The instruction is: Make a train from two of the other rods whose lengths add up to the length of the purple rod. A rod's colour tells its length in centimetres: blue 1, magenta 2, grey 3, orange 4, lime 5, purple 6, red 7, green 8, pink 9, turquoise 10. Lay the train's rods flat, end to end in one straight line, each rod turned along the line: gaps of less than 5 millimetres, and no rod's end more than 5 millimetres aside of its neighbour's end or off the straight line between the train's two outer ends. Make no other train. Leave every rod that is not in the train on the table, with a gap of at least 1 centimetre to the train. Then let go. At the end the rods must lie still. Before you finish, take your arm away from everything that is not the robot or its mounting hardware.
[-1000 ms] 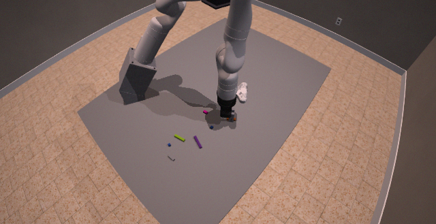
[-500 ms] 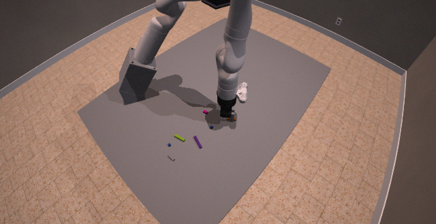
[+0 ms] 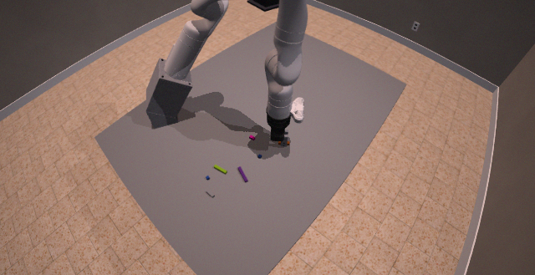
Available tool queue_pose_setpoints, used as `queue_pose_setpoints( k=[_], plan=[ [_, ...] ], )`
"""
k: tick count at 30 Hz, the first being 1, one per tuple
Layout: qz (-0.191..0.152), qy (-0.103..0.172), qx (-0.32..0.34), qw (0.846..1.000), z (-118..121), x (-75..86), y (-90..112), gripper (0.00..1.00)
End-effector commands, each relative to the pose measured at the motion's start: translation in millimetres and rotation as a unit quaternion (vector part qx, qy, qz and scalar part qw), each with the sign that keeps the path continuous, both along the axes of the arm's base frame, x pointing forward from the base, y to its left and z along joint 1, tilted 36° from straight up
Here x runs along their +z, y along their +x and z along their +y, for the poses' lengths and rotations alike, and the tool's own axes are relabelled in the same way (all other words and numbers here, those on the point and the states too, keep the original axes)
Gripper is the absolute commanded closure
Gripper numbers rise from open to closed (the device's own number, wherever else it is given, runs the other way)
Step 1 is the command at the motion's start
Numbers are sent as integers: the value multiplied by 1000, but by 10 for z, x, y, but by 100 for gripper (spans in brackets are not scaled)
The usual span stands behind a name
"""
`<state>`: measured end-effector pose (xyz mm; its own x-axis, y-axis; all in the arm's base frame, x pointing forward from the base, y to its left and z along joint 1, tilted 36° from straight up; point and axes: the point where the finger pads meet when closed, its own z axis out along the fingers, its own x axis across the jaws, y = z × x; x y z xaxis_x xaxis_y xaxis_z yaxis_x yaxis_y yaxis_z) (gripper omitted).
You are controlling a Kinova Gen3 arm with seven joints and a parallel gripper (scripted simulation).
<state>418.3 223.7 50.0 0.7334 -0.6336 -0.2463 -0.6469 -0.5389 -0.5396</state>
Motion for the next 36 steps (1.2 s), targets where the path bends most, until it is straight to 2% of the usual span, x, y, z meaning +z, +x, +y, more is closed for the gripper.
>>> queue_pose_setpoints(
  k=[1, 19, 32, 36],
  plan=[
    [-1, 0, -7, 1000, -82, 42, 38, 76],
    [-1, 0, -7, 1000, -274, 321, -37, 76],
    [-1, 0, -7, 1000, -459, 591, -111, 76],
    [-1, 0, -7, 1000, -480, 622, -119, 76]
  ],
)
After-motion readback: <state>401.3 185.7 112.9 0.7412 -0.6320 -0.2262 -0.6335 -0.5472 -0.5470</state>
